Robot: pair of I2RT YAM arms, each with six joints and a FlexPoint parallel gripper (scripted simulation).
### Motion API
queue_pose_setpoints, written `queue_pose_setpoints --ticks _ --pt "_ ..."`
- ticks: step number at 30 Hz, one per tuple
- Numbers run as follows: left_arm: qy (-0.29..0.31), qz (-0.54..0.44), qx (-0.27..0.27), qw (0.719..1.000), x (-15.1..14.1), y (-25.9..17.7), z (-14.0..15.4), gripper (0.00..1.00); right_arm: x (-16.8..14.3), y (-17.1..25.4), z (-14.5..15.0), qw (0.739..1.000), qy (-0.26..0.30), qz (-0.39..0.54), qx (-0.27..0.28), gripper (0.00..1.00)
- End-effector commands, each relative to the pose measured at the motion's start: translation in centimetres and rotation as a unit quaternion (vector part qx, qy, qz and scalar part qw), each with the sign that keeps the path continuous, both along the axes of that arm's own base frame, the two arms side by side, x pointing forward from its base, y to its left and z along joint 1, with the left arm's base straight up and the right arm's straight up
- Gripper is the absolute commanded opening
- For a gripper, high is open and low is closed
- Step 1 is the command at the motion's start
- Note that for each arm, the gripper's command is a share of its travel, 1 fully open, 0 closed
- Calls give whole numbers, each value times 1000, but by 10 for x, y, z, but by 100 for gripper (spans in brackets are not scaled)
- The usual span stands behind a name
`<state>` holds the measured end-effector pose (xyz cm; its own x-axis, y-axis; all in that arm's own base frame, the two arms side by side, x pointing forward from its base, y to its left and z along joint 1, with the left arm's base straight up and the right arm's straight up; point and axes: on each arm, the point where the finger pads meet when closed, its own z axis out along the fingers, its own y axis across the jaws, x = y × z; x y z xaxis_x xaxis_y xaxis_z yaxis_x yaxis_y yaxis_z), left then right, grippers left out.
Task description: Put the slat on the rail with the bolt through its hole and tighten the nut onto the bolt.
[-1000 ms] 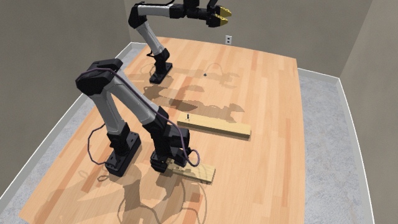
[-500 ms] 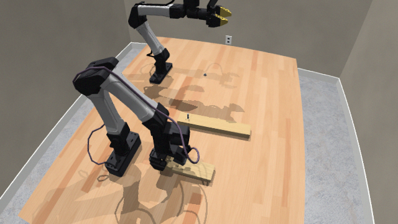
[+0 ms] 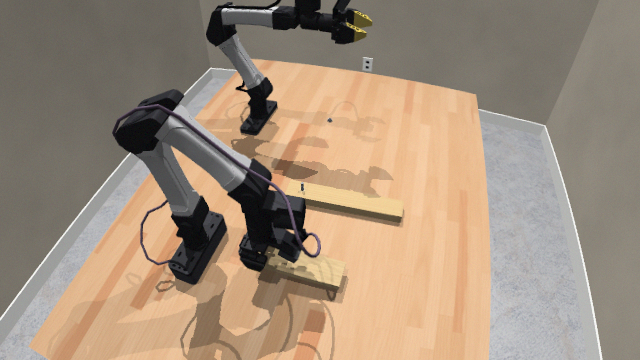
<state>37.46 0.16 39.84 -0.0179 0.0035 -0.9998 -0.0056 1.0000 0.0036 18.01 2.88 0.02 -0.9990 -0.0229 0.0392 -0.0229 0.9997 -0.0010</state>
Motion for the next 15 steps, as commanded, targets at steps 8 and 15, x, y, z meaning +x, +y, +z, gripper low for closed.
queue_pose_setpoints --ticks 8,15 --pt "-13 -3 -2 1000 0 -2 7 100 12 2 24 1000 -24 2 2 67" --pt "-13 -3 -2 1000 0 -2 7 100 11 2 32 1000 -23 2 2 67"
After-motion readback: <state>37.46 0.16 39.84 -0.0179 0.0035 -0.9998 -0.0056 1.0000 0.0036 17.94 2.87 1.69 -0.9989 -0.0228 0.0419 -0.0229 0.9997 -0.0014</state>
